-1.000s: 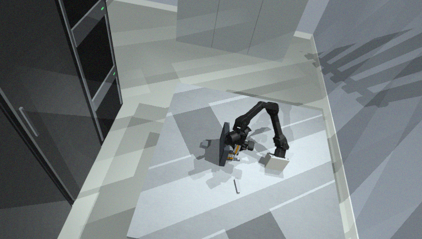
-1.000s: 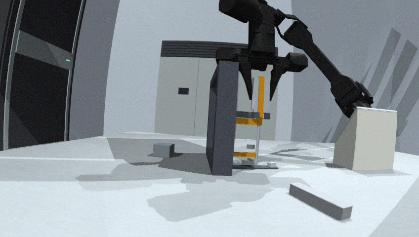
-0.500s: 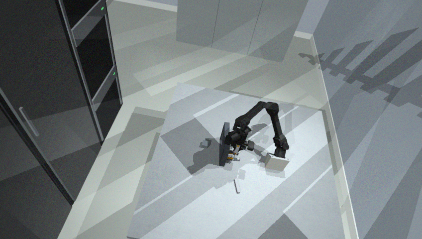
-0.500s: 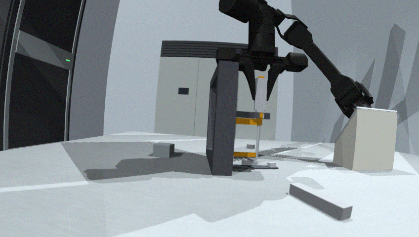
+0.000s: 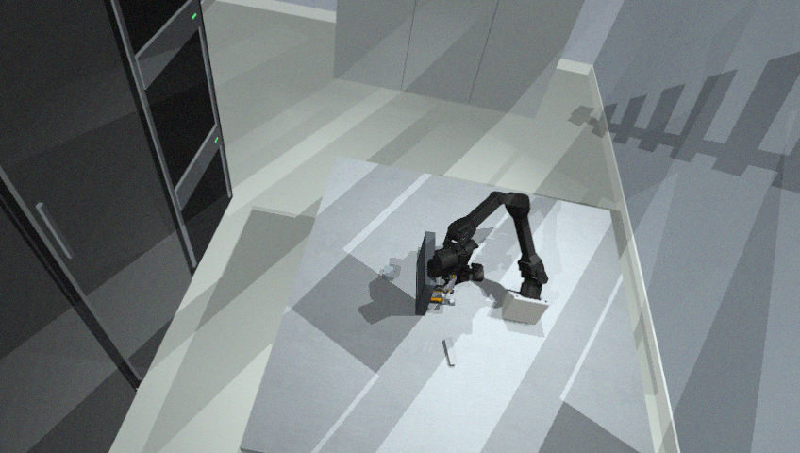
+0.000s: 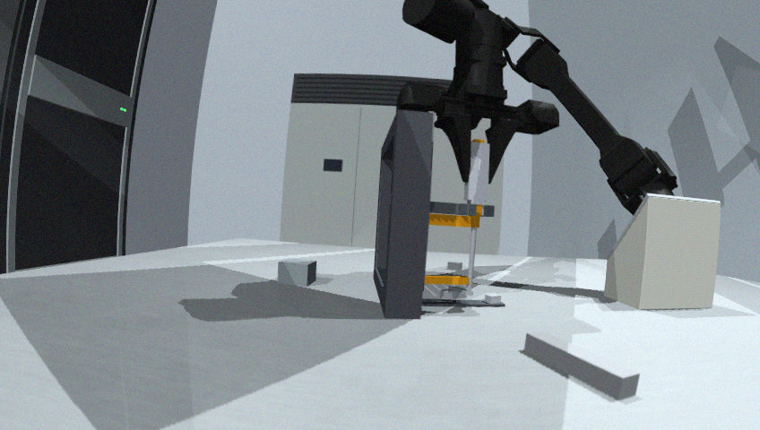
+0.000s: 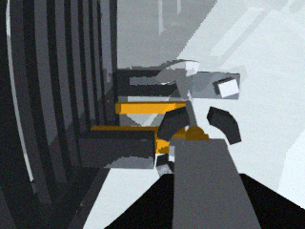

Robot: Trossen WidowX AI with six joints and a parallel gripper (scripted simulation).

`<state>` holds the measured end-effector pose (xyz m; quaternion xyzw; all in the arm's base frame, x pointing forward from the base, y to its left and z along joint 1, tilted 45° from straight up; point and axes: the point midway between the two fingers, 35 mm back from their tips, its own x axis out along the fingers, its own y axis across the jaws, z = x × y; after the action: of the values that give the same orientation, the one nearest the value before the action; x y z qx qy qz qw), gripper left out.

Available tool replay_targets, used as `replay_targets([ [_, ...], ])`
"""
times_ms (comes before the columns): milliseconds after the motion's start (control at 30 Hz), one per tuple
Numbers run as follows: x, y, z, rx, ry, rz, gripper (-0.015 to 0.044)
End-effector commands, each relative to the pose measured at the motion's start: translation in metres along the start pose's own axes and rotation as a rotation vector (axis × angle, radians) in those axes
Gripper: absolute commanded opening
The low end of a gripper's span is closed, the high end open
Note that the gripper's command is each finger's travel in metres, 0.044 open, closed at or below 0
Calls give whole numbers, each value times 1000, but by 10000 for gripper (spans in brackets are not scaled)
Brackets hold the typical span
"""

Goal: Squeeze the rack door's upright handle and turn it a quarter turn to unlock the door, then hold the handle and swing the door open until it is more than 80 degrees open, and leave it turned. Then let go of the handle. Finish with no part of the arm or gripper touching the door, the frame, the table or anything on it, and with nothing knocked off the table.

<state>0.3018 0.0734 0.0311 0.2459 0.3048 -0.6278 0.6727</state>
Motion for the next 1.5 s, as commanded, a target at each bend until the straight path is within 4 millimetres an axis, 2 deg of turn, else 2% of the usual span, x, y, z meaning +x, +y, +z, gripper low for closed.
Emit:
replay_targets([
  [0,1,-7,3,-100,-6,-4,15],
  [533,1,-34,18,-433,-6,-7,15],
  [1467,0,-80,70,-891,-6,-13,15],
])
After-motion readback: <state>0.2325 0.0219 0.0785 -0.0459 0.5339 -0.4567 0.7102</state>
